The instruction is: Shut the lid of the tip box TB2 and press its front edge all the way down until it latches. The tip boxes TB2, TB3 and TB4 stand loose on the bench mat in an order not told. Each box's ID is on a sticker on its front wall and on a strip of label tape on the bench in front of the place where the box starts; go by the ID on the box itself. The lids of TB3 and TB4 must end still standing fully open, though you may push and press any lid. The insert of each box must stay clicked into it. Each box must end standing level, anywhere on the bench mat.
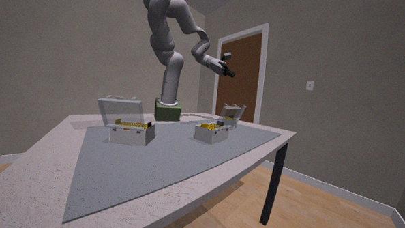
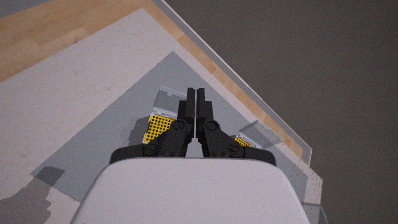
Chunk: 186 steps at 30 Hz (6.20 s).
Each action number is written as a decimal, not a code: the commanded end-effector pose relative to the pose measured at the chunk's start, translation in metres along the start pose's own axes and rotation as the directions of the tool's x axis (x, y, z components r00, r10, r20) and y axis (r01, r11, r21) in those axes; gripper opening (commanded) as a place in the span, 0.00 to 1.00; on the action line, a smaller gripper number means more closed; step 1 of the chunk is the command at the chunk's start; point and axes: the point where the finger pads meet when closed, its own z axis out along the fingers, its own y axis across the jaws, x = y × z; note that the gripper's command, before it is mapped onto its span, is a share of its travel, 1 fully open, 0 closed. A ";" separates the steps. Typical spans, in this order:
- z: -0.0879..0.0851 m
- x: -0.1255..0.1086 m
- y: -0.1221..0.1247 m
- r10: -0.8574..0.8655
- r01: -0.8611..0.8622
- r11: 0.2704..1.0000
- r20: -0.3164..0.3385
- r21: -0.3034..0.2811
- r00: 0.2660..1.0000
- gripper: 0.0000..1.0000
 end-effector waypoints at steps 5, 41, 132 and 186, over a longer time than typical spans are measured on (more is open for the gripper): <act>0.015 -0.012 0.022 -0.049 0.053 0.998 0.075 -0.046 0.996 0.00; 0.050 -0.093 0.130 -0.228 0.322 0.940 0.492 -0.114 0.840 0.00; -0.121 -0.306 0.315 -0.528 0.061 0.849 0.846 0.524 0.081 0.00; -0.124 -0.430 0.266 -0.613 -0.039 0.783 0.781 0.620 0.118 0.00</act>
